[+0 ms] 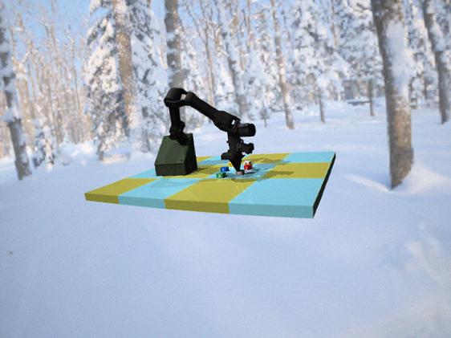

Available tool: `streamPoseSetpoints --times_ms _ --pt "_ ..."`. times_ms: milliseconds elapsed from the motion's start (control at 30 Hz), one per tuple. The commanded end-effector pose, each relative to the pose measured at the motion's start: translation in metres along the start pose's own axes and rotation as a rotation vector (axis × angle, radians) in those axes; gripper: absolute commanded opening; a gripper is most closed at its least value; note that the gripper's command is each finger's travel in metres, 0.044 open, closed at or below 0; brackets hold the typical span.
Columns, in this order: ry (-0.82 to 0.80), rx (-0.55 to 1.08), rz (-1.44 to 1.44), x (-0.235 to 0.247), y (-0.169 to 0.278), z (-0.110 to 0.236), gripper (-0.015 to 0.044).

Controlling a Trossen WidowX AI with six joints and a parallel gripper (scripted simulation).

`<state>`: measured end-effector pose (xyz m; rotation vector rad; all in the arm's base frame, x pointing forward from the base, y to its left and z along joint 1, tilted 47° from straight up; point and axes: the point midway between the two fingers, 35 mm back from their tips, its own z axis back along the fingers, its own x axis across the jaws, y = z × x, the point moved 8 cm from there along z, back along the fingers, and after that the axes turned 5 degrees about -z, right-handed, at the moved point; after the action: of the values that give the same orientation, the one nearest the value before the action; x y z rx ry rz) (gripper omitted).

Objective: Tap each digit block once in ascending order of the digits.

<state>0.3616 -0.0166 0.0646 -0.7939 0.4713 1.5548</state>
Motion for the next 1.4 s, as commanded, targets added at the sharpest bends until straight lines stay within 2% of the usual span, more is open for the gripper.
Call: streamPoseSetpoints --times_ms 0,67,267,433,500,700,933,1100,1267,1367 --pt "-0.002 0.001 0.002 0.001 0.0 0.009 0.002" --pt "-0.005 0.004 0.006 0.002 0.0 0.025 0.002" --pt "-0.006 0.004 0.007 0.002 0.0 0.03 0.002" --pt "-0.01 0.005 0.006 0.002 -0.001 0.098 0.002" --pt "-0.009 0.005 0.007 0.002 0.0 0.108 0.002" --pt "-0.009 0.005 0.007 -0.004 0.005 0.108 0.002" --pt "-0.007 0.007 0.009 -0.048 0.063 0.108 0.002" --pt "-0.008 0.007 0.009 -0.048 0.065 0.105 0.002" --pt "-0.008 0.008 0.01 -0.048 0.064 0.037 0.002" --pt "-0.004 0.006 0.009 -0.048 0.066 0.027 0.002"
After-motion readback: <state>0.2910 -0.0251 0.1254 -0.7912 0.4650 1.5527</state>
